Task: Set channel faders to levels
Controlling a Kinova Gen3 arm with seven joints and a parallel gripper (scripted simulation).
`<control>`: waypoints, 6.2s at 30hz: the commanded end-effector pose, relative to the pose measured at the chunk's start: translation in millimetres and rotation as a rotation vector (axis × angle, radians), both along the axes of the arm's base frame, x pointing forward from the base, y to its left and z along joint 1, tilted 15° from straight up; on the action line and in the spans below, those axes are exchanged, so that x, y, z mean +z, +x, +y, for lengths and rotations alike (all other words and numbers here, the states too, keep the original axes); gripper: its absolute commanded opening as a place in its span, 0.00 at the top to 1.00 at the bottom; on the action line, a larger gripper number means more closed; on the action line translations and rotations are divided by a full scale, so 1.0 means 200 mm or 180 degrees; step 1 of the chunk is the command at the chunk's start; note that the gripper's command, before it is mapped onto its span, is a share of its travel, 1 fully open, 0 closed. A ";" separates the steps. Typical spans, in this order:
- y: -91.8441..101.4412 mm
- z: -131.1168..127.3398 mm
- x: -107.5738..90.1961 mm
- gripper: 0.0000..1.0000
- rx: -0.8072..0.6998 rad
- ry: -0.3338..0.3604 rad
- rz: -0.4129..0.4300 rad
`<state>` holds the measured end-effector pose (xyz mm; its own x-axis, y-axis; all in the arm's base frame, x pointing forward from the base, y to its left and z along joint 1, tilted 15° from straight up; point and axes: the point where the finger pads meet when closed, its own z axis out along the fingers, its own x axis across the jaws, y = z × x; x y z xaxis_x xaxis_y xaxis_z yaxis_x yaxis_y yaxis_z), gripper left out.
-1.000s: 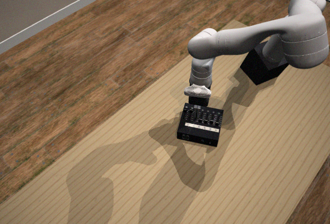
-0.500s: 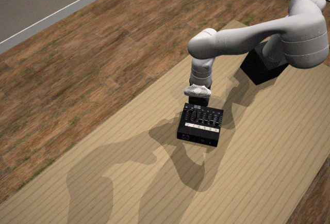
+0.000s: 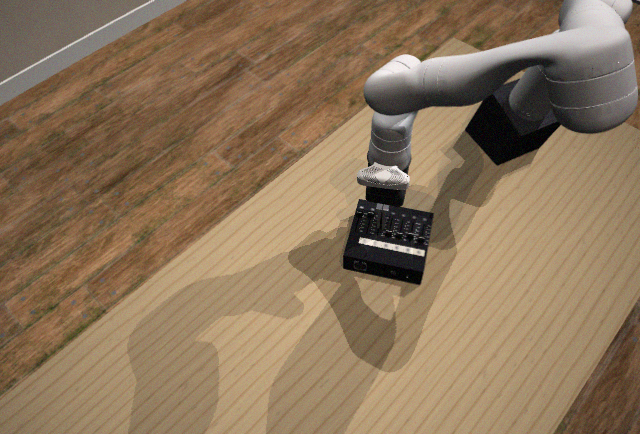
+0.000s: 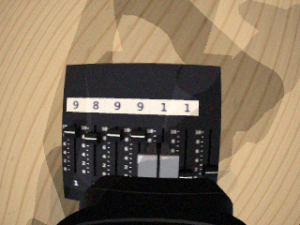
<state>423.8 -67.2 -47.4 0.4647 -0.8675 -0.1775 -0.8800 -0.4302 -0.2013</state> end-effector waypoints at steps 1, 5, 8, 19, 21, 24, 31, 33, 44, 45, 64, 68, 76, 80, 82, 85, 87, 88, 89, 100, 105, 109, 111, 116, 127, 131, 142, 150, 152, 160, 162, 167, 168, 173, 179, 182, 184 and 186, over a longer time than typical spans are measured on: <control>0.00 -0.02 -0.01 1.00 -0.0008 -0.0024 -0.0009; 0.00 -0.02 -0.01 1.00 -0.0008 -0.0024 -0.0009; 0.00 -0.02 -0.01 1.00 -0.0008 -0.0024 -0.0009; -0.01 -0.02 -0.01 1.00 -0.0008 -0.0024 -0.0009; -0.02 -0.03 -0.01 1.00 -0.0008 -0.0024 -0.0009; -0.02 -0.03 -0.01 1.00 -0.0008 -0.0024 -0.0009; -0.02 -0.03 -0.01 1.00 -0.0008 -0.0024 -0.0009; -0.02 -0.03 -0.01 1.00 -0.0008 -0.0024 -0.0009; -0.02 -0.03 -0.01 1.00 -0.0008 -0.0024 -0.0009; -0.02 -0.03 -0.01 1.00 -0.0008 -0.0024 -0.0009; -0.02 -0.03 -0.01 1.00 -0.0008 -0.0024 -0.0009; -0.02 -0.03 -0.01 1.00 -0.0008 -0.0024 -0.0009; -0.02 -0.03 -0.01 1.00 -0.0008 -0.0024 -0.0009; -0.02 -0.03 -0.01 1.00 -0.0008 -0.0024 -0.0009; -0.01 -0.02 -0.01 1.00 -0.0008 -0.0024 -0.0009; -0.01 -0.02 -0.01 1.00 -0.0008 -0.0024 -0.0009; 0.00 -0.02 -0.01 1.00 -0.0008 -0.0024 -0.0009; 0.00 -0.02 -0.01 1.00 -0.0008 -0.0024 -0.0009; 0.00 -0.02 0.00 1.00 -0.0008 -0.0024 -0.0009; 0.01 -0.02 0.01 1.00 -0.0008 -0.0024 -0.0009; 0.00 -0.03 0.04 1.00 -0.0008 -0.0024 -0.0009; 0.00 -0.04 0.09 1.00 -0.0008 -0.0024 -0.0009; -0.01 -0.05 0.12 1.00 -0.0008 -0.0024 -0.0009; -0.01 -0.06 0.18 1.00 -0.0008 -0.0024 -0.0009; -0.01 -0.06 0.19 1.00 -0.0008 -0.0024 -0.0009; -0.01 -0.06 0.19 1.00 -0.0008 -0.0024 -0.0009; -0.02 -0.08 0.24 0.00 -0.0008 -0.0024 -0.0009; -0.04 -0.12 0.40 0.00 -0.0008 -0.0024 -0.0009; -0.04 -0.13 0.45 0.00 -0.0008 -0.0024 -0.0009; -0.05 -0.16 0.55 0.00 -0.0008 -0.0024 -0.0009; -0.05 -0.16 0.57 0.00 -0.0008 -0.0024 -0.0009; -0.05 -0.16 0.58 0.00 -0.0008 -0.0024 -0.0009; -0.05 -0.16 0.58 0.00 -0.0008 -0.0024 -0.0009; -0.05 -0.16 0.58 0.00 -0.0008 -0.0024 -0.0009; -0.05 -0.16 0.58 0.00 -0.0008 -0.0024 -0.0009; -0.05 -0.16 0.58 0.00 -0.0008 -0.0024 -0.0009; -0.05 -0.16 0.58 0.00 -0.0008 -0.0024 -0.0009; -0.05 -0.16 0.58 0.00 -0.0008 -0.0024 -0.0009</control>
